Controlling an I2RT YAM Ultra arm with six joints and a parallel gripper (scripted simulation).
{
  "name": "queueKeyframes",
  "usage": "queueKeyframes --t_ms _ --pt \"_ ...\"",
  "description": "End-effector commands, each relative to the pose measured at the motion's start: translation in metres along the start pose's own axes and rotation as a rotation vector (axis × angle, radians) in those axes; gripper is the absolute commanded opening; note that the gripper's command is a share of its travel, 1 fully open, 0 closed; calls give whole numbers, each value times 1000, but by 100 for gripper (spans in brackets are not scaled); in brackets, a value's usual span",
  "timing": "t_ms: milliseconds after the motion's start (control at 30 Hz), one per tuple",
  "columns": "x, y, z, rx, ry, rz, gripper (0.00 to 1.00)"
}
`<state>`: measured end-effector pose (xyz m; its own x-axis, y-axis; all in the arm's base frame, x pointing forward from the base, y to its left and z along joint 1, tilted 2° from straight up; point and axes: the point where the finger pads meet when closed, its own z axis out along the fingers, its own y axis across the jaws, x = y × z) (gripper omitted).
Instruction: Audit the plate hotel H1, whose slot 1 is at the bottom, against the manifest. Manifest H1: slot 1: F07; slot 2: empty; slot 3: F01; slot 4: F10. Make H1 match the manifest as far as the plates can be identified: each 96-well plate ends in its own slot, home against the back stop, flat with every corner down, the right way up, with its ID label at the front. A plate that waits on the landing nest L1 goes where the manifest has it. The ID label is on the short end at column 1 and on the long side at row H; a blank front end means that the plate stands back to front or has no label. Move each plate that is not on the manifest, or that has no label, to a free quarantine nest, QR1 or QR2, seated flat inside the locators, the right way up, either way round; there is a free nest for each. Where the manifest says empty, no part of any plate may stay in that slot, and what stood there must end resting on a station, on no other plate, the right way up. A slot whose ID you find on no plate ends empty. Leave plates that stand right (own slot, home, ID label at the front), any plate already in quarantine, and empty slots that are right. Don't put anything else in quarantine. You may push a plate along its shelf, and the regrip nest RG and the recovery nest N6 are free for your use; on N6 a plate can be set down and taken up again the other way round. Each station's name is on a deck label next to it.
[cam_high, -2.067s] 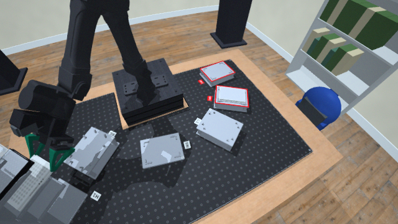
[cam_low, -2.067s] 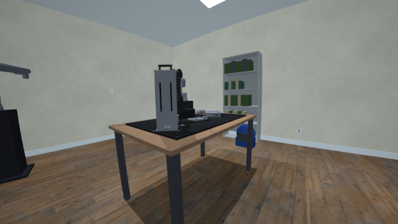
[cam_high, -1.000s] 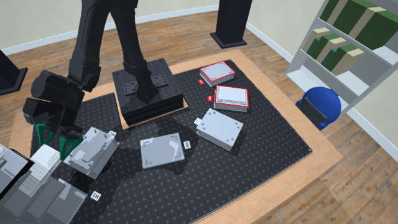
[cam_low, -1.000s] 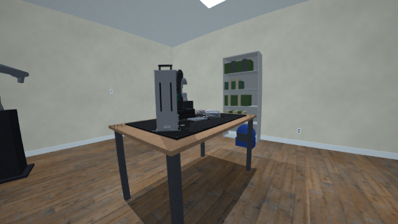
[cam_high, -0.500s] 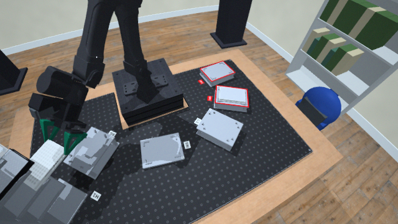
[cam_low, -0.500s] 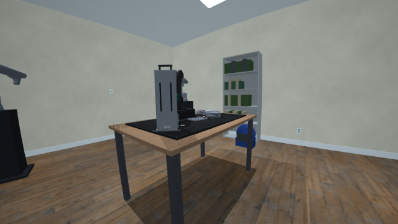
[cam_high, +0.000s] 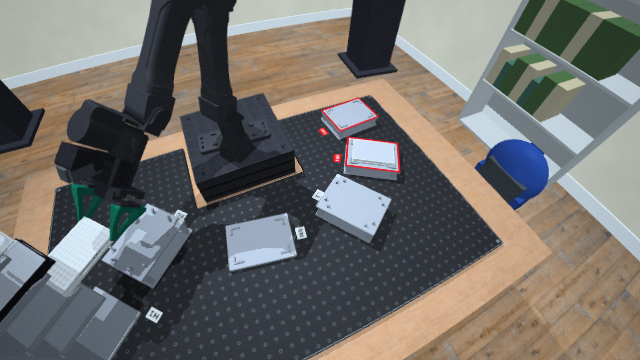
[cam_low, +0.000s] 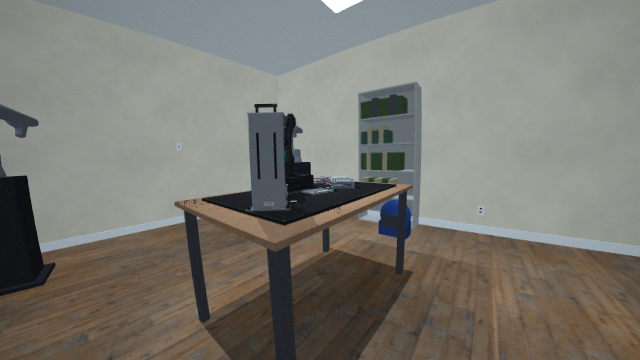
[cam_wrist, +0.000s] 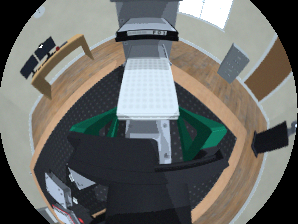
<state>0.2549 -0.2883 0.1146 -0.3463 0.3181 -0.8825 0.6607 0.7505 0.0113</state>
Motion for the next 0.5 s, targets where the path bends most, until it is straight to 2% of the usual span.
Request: queueKeyframes --t_ms 0,467 --pt "-7 0 -5 -1 -21 -5 86" --pt "2 0 -19 -1 -20 -5 86"
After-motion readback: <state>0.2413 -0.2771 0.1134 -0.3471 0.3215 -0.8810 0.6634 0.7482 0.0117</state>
